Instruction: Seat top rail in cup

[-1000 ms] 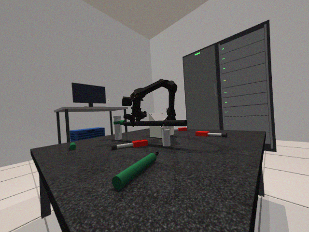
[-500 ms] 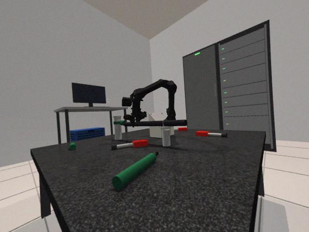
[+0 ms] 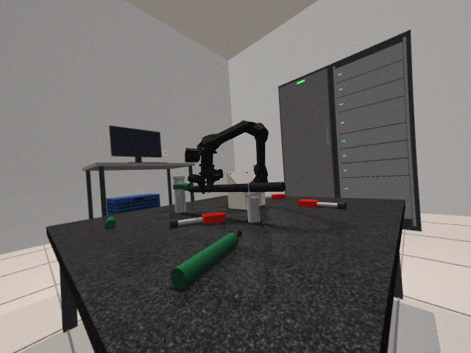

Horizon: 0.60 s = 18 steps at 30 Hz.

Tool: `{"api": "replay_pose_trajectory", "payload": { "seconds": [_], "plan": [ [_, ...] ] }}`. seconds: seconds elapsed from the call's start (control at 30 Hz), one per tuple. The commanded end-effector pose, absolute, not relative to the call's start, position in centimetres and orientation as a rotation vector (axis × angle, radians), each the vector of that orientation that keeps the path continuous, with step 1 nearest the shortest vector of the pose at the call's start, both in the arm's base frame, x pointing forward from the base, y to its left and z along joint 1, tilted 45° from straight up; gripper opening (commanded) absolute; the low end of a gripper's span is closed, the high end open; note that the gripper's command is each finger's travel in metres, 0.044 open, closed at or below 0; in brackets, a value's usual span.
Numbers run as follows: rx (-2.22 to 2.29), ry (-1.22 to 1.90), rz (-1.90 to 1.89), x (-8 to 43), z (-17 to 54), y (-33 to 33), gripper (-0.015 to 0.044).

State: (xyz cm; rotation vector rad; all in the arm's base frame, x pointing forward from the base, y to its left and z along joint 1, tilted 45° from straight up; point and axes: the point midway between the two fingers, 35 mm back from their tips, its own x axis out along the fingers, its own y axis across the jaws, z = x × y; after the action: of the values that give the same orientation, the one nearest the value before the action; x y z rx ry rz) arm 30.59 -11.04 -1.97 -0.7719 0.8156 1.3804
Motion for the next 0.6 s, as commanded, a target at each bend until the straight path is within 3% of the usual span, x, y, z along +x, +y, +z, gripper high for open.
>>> {"api": "replay_pose_trajectory", "payload": {
  "seconds": [0.0, 0.57],
  "plan": [
    [-0.803, 0.830, 1.345, 31.15, -1.86, -12.70, 0.0000],
    [-0.803, 0.829, 1.345, 31.74, -1.83, -12.97, 0.0000]
  ]
}}
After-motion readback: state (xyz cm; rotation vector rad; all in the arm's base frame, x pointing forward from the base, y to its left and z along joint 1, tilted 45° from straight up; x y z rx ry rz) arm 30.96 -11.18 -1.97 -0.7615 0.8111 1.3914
